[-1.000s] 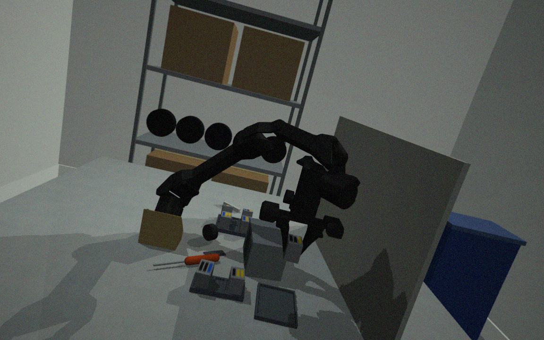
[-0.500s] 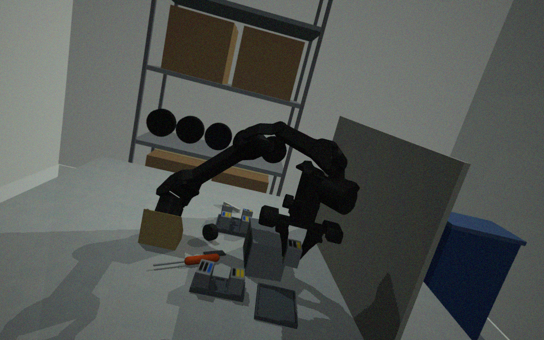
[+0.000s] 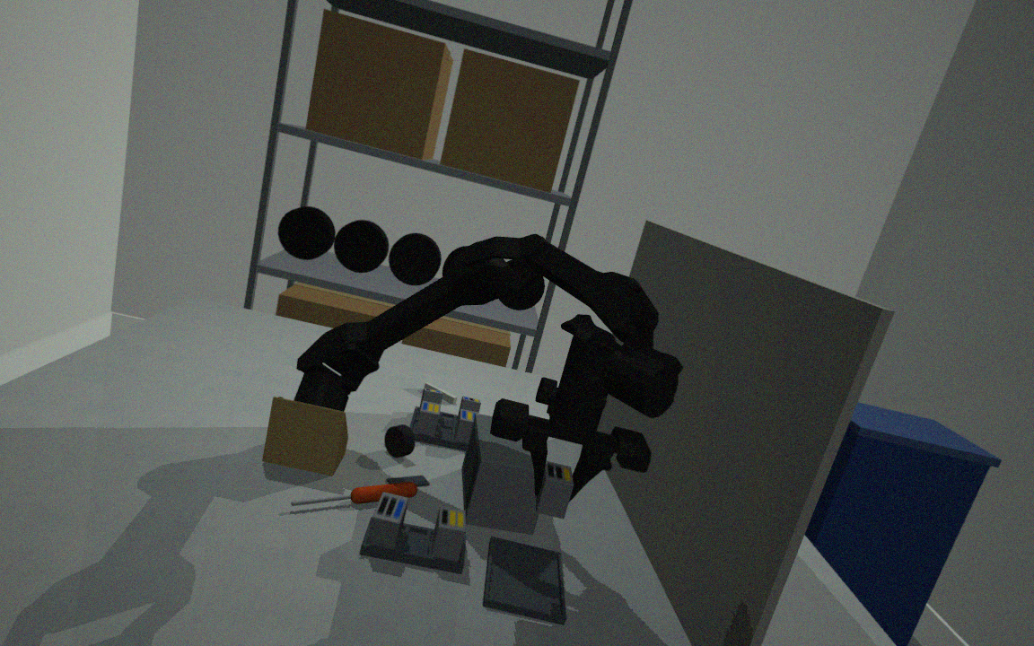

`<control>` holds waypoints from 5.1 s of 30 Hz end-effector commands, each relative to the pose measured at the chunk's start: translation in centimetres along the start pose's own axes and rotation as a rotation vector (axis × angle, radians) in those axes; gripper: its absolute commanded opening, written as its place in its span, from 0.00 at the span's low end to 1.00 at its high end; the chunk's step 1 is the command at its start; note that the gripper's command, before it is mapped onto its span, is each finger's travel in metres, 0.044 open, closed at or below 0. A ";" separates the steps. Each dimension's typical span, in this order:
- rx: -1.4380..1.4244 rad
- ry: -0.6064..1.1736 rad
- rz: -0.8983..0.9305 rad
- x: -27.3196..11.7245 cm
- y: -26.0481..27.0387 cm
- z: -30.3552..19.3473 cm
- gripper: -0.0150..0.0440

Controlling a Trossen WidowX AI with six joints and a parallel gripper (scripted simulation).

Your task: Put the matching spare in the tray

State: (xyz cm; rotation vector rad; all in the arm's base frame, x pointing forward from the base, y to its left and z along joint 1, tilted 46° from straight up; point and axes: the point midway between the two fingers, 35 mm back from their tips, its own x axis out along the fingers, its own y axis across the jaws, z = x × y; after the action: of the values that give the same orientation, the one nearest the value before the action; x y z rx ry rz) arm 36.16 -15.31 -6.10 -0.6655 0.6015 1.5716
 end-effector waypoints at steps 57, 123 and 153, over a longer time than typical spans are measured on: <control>0.003 -0.004 -0.006 4.3 -0.3 0.0 0.25; 0.002 -0.008 -0.006 9.0 0.1 0.4 0.25; -0.002 -0.005 -0.001 9.7 0.3 0.4 1.00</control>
State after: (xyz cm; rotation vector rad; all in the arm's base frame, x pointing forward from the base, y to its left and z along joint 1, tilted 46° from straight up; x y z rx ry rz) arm 35.19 -8.32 -12.81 -0.6632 0.5966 1.5721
